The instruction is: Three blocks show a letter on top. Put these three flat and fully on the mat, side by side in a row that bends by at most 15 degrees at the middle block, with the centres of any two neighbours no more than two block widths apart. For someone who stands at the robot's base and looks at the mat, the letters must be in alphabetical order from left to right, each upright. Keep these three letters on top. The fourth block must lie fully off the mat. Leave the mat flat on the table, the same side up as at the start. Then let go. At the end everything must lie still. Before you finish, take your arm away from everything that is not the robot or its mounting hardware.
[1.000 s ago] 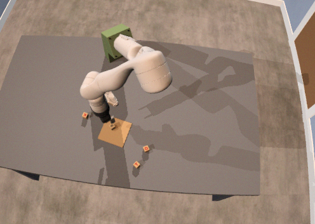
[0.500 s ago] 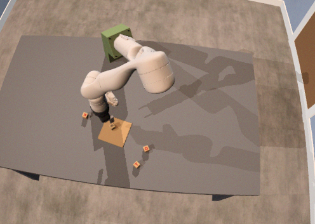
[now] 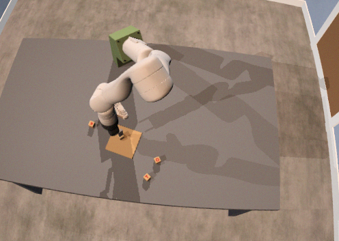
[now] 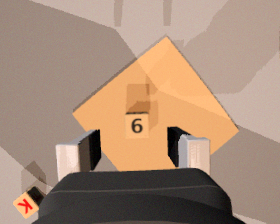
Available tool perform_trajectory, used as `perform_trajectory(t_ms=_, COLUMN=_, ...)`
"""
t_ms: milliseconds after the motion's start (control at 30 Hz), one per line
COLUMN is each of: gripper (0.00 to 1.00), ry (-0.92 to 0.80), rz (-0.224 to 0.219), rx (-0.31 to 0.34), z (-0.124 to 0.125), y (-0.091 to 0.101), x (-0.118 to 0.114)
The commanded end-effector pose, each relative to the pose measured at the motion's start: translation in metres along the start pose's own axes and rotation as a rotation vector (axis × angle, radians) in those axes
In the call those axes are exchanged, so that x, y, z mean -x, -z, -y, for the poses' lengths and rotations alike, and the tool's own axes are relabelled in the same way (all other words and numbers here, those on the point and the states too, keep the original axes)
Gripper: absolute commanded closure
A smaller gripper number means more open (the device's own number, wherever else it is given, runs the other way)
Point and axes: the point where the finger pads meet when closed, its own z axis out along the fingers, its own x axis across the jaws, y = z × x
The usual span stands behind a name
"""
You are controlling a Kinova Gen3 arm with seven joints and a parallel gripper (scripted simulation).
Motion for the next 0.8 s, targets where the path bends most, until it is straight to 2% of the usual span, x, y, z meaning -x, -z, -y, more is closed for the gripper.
perform_trajectory(t_ms=0, gripper=0.00, ry=0.004, rz=-0.013, rx=-0.016, z=0.0055, y=-0.0074, x=-0.0022)
perform_trajectory(t_ms=767, gripper=0.00, ry=-0.001, rz=-0.010, rx=-0.013, z=0.0040, y=-0.0061, x=-0.0009)
